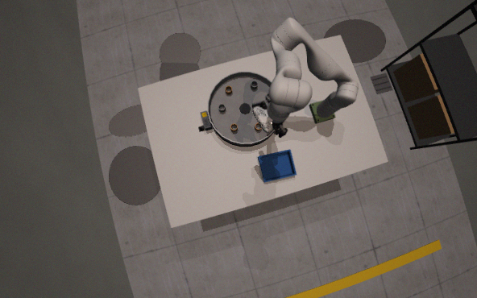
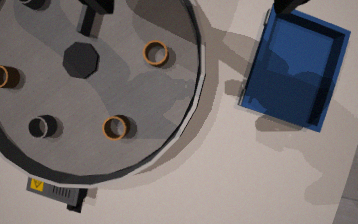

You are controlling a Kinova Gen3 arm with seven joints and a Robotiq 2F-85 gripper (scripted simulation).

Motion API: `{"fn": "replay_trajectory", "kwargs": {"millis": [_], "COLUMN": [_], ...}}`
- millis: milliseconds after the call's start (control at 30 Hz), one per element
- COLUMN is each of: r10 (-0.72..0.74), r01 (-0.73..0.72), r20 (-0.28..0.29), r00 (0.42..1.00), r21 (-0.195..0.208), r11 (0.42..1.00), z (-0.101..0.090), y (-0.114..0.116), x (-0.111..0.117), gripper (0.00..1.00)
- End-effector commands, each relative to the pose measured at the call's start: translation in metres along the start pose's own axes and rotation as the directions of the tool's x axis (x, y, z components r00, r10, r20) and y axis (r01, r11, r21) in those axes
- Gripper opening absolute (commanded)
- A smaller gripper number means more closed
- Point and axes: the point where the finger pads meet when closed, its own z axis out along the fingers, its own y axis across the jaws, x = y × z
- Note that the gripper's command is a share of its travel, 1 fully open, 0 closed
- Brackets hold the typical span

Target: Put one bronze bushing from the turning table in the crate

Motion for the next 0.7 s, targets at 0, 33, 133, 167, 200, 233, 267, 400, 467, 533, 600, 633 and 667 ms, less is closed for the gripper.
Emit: {"fn": "replay_trajectory", "kwargs": {"millis": [0, 33, 133, 167, 200, 233, 267, 400, 467, 533, 600, 633, 667], "r10": [-0.005, -0.005, -0.005, -0.005, 0.0, 0.0, -0.001, -0.001, -0.001, -0.001, -0.001, -0.001, -0.001], "r01": [0.005, 0.005, 0.005, 0.005, 0.0, 0.0, 0.001, 0.001, 0.001, 0.001, 0.001, 0.001, 0.001], "r20": [0.007, 0.007, 0.007, 0.007, 0.0, 0.0, 0.0, 0.001, 0.001, 0.001, 0.001, 0.001, 0.001], "r00": [1.0, 1.0, 1.0, 1.0, 1.0, 1.0, 1.0, 1.0, 1.0, 1.0, 1.0, 1.0, 1.0], "r21": [-0.002, -0.002, -0.002, -0.002, 0.0, 0.0, 0.0, 0.0, 0.0, 0.0, 0.0, 0.0, 0.0], "r11": [1.0, 1.0, 1.0, 1.0, 1.0, 1.0, 1.0, 1.0, 1.0, 1.0, 1.0, 1.0, 1.0], "z": [-0.001, -0.001, -0.001, -0.001, 0.003, 0.007, 0.011, 0.019, 0.019, 0.019, 0.019, 0.019, 0.019], "y": [0.002, 0.002, 0.002, 0.002, 0.007, 0.013, 0.02, 0.034, 0.034, 0.034, 0.034, 0.034, 0.034], "x": [-0.002, -0.002, -0.002, -0.002, -0.007, -0.015, -0.022, -0.037, -0.037, -0.037, -0.037, -0.037, -0.037], "gripper": [1.0, 1.0, 1.0, 1.0, 1.0, 1.0, 1.0, 1.0, 1.0, 1.0, 1.0, 1.0, 1.0]}}
